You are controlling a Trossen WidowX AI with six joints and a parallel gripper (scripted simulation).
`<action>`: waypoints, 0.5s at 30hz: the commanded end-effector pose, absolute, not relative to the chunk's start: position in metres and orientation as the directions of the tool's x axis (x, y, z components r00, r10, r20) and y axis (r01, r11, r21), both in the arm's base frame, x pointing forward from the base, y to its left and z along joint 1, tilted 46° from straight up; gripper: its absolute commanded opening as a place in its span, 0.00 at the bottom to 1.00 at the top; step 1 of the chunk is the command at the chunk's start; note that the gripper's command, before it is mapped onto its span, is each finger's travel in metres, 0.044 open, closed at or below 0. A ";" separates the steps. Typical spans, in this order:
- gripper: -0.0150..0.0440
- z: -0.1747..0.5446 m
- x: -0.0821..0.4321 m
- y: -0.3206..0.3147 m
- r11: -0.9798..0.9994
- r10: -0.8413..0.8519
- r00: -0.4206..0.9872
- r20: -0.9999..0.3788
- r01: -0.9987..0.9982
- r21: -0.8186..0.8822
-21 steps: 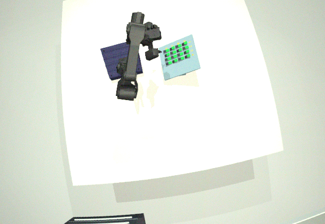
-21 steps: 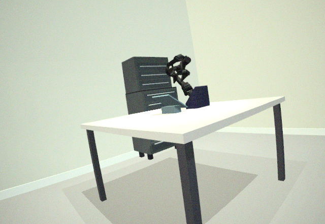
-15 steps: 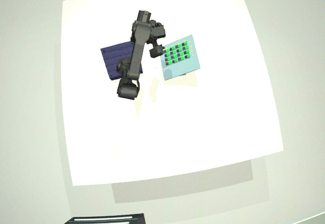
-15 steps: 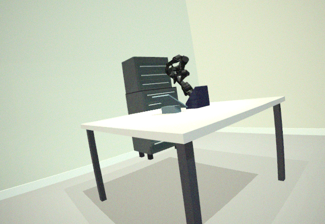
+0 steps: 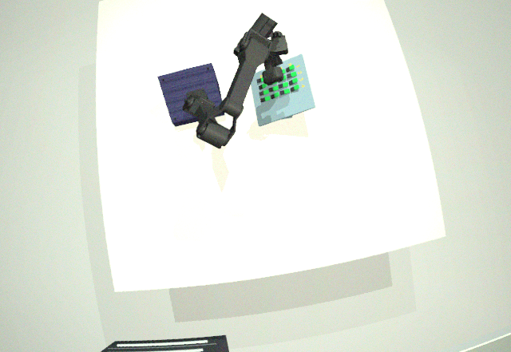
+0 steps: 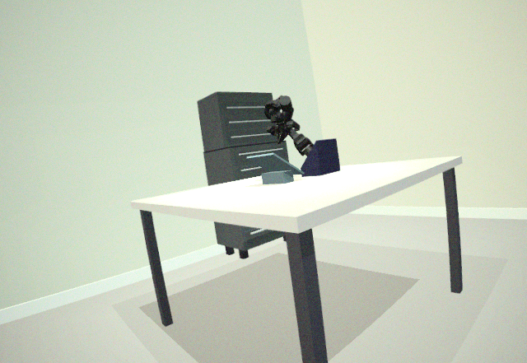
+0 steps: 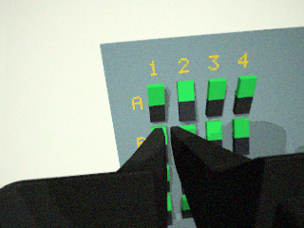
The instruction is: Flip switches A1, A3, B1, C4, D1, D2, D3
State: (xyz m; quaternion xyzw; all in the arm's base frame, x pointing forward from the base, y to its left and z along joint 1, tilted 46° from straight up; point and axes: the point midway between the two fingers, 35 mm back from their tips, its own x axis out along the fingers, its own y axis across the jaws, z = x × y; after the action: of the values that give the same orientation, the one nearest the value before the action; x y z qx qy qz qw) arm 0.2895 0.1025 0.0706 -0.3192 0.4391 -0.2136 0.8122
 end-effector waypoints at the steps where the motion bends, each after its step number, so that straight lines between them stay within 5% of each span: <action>1: 0.25 0.062 0.301 0.095 0.697 -0.636 0.518 -0.573 0.065 -0.714; 15: 0.25 0.047 0.316 0.076 0.696 -0.642 0.504 -0.578 0.067 -0.715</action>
State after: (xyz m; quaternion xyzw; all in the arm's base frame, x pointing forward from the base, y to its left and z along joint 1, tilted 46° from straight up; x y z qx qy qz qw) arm 0.3139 0.0804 0.0513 -0.3190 0.4440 -0.2198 0.8079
